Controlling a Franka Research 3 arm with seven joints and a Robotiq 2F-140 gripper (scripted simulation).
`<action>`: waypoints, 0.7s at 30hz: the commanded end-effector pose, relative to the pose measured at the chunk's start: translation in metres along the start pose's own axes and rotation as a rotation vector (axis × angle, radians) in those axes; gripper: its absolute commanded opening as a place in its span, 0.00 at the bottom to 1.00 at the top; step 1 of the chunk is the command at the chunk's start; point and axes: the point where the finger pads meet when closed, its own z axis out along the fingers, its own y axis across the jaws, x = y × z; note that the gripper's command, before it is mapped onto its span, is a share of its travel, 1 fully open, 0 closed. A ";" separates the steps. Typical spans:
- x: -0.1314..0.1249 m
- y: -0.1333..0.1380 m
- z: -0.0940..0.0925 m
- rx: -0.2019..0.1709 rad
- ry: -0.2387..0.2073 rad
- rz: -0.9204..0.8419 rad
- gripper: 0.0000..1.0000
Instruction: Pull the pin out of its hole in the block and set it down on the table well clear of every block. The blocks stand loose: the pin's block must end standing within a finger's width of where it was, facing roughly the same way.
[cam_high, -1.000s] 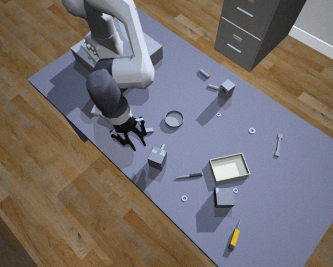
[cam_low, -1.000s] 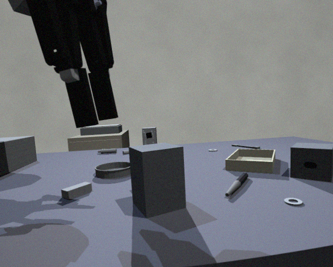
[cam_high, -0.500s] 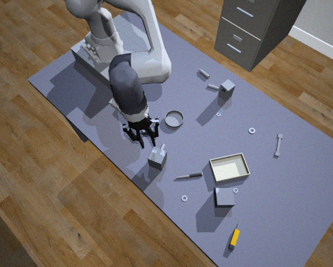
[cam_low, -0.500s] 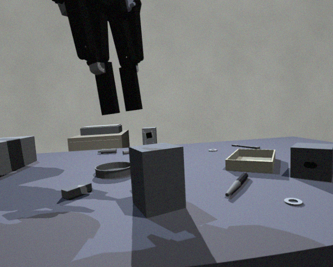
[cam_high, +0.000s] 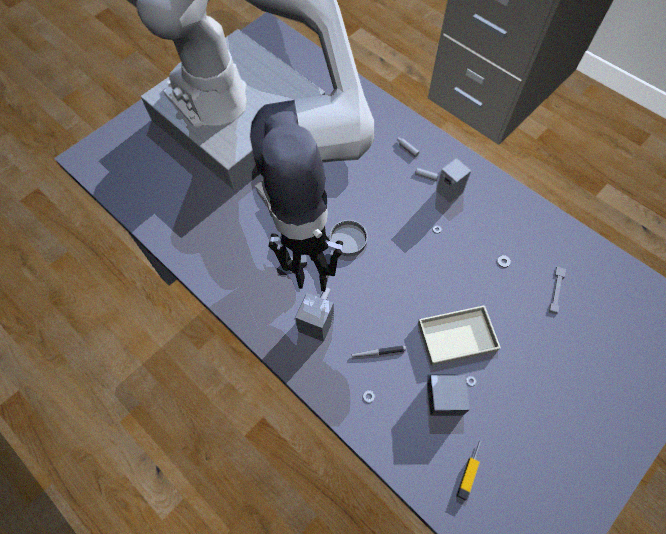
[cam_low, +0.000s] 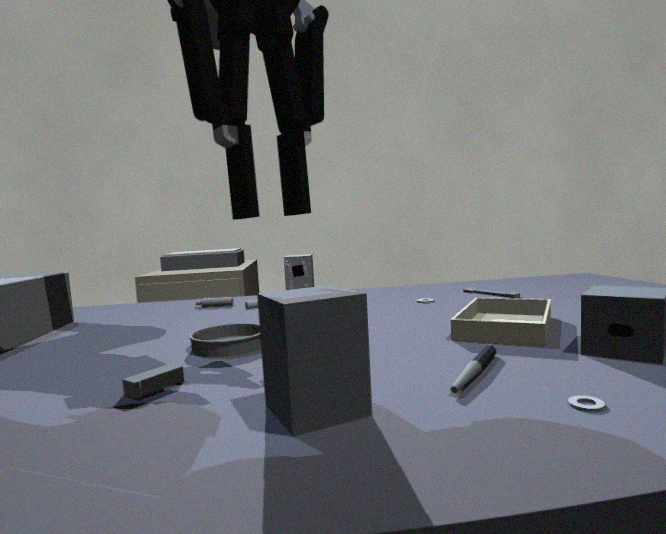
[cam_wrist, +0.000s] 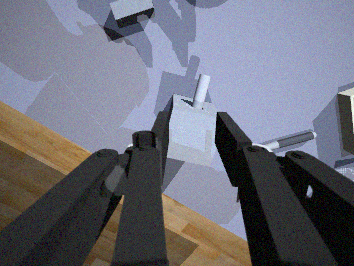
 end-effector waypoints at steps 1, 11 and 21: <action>0.006 0.001 0.001 0.030 0.011 0.188 0.33; 0.012 0.013 -0.001 0.033 0.009 0.224 0.33; 0.014 0.018 -0.001 0.034 0.008 0.238 0.33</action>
